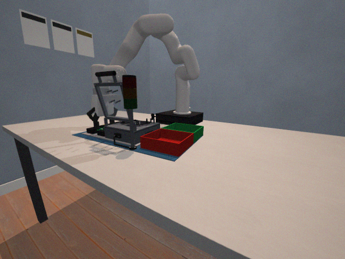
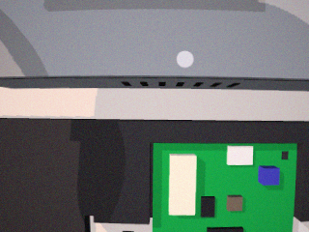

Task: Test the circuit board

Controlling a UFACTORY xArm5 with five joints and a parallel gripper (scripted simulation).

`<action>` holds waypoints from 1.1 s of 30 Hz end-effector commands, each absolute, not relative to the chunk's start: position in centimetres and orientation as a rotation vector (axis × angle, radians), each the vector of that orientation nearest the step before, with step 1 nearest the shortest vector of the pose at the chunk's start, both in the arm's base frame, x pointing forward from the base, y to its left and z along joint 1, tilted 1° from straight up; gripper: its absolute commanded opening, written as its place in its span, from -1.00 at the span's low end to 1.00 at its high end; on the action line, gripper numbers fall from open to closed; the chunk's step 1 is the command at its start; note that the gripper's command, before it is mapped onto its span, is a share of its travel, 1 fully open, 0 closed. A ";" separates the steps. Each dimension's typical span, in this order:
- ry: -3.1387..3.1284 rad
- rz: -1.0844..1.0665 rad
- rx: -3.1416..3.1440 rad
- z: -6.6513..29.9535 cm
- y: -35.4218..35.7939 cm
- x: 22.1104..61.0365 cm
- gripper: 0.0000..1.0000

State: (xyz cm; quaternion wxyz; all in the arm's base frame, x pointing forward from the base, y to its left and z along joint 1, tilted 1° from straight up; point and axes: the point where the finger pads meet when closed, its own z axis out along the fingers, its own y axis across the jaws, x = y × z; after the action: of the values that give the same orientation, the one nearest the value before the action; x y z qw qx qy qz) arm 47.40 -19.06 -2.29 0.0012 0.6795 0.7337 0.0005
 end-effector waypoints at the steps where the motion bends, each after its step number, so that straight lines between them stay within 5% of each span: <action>1: 2.301 0.004 2.131 -2.3 -19.1 47.5 1.00; 31: 2.301 0.004 2.131 -3.6 -19.1 47.6 1.00; 33: 2.301 0.004 2.131 -3.6 -19.1 47.6 0.89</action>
State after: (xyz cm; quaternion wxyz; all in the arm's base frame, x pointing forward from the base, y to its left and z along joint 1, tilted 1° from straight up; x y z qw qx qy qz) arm 47.42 -19.05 -3.79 0.0012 0.6795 0.7337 0.0004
